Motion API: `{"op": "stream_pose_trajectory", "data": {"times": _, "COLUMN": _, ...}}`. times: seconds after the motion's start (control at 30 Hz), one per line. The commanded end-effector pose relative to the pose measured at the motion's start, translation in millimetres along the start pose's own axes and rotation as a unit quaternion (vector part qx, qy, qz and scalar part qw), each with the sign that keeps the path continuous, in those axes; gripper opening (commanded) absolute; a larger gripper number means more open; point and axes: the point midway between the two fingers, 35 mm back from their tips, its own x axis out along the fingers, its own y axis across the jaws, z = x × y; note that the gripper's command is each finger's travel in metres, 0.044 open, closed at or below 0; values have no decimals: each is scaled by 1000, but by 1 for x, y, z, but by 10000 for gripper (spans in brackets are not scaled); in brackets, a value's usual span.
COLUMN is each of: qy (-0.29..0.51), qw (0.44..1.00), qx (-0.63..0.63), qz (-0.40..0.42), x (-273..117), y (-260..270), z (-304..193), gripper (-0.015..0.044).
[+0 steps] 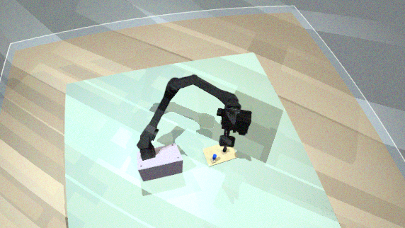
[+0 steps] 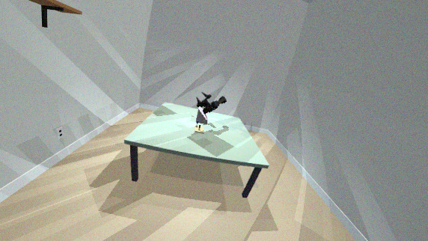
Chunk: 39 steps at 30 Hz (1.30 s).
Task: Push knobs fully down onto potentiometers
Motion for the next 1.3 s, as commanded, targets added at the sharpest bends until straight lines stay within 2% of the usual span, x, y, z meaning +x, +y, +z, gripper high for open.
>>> {"op": "stream_pose_trajectory", "data": {"times": 0.0, "qy": 1, "qw": 1000, "qx": -1, "qz": 2, "x": 0, "y": 1, "z": 0, "gripper": 374}}
{"op": "stream_pose_trajectory", "data": {"times": 0.47, "qy": 24, "qw": 973, "qx": -114, "qz": 198, "x": 9, "y": 63, "z": -16, "gripper": 6}}
{"op": "stream_pose_trajectory", "data": {"times": 0.83, "qy": 10, "qw": 913, "qx": -190, "qz": 360, "x": 0, "y": 110, "z": -28, "gripper": 0}}
{"op": "stream_pose_trajectory", "data": {"times": 1.27, "qy": -46, "qw": 805, "qx": -249, "qz": 537, "x": -28, "y": 151, "z": -38, "gripper": 0}}
